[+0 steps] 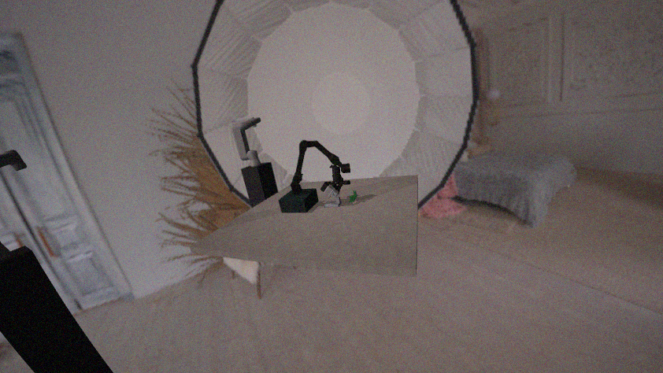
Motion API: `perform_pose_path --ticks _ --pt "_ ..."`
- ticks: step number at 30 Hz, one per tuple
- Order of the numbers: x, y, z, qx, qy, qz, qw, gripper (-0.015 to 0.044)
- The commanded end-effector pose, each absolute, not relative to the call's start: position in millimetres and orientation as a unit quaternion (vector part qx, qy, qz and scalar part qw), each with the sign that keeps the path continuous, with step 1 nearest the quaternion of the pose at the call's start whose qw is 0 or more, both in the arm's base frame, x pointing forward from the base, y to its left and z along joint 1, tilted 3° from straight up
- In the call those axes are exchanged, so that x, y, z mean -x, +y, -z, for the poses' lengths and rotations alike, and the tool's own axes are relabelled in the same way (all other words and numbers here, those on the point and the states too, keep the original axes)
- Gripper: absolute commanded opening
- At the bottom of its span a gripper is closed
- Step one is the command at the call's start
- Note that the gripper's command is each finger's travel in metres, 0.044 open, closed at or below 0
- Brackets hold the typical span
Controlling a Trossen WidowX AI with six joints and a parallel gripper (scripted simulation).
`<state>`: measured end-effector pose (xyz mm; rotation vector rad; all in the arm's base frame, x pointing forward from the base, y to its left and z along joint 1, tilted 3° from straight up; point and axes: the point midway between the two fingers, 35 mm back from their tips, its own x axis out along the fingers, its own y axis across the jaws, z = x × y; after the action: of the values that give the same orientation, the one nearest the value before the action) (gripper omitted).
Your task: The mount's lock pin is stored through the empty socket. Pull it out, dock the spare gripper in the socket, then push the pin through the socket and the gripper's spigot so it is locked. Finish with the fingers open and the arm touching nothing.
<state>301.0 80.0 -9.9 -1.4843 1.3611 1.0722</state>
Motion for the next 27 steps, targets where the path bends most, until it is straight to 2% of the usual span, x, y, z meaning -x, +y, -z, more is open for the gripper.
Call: perform_pose_path --ticks 1,27 --pt "-301.3 76.9 9.5 0.593 0.541 -0.427 0.416 0.0000" --pt "-302.6 59.7 8.9 0.591 0.543 -0.430 0.414 0.0000"
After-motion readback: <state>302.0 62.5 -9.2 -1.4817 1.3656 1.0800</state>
